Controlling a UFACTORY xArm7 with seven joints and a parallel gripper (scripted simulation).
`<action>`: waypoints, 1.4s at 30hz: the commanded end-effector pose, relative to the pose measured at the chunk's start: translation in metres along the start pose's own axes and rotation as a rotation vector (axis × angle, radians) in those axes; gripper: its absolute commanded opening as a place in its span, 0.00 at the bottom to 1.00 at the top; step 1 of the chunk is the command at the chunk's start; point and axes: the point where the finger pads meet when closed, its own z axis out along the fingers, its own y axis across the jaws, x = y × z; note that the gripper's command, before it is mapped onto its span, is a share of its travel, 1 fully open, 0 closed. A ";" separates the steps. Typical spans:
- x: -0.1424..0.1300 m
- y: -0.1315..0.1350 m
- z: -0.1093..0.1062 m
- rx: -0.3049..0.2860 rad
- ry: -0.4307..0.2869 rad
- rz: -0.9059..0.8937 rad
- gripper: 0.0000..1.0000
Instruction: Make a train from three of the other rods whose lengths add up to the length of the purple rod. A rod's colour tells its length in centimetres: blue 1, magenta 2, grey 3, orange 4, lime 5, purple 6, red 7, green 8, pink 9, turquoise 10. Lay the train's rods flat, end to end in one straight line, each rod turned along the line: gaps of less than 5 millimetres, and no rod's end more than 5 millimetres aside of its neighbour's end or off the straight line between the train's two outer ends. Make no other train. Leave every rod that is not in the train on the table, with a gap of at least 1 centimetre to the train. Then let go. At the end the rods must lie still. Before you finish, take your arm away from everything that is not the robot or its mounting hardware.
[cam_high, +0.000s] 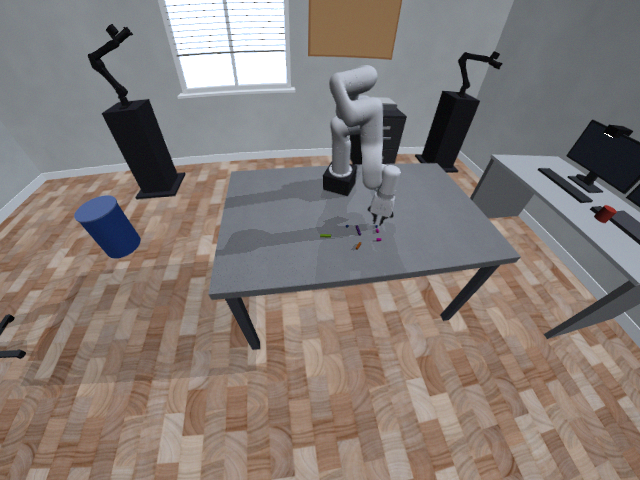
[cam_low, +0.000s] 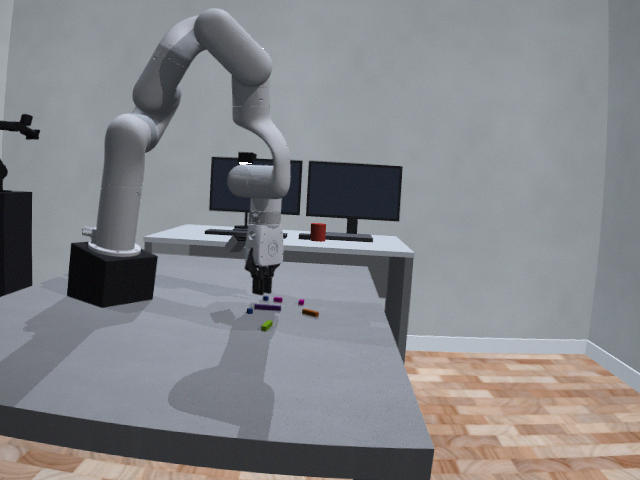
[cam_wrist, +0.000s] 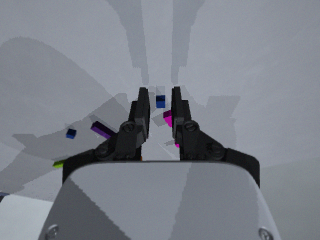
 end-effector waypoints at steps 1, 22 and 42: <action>-0.001 0.001 -0.001 -0.002 -0.002 0.000 0.24; -0.001 0.001 0.002 -0.002 -0.002 0.000 0.24; -0.001 0.001 0.013 -0.002 -0.002 0.000 0.24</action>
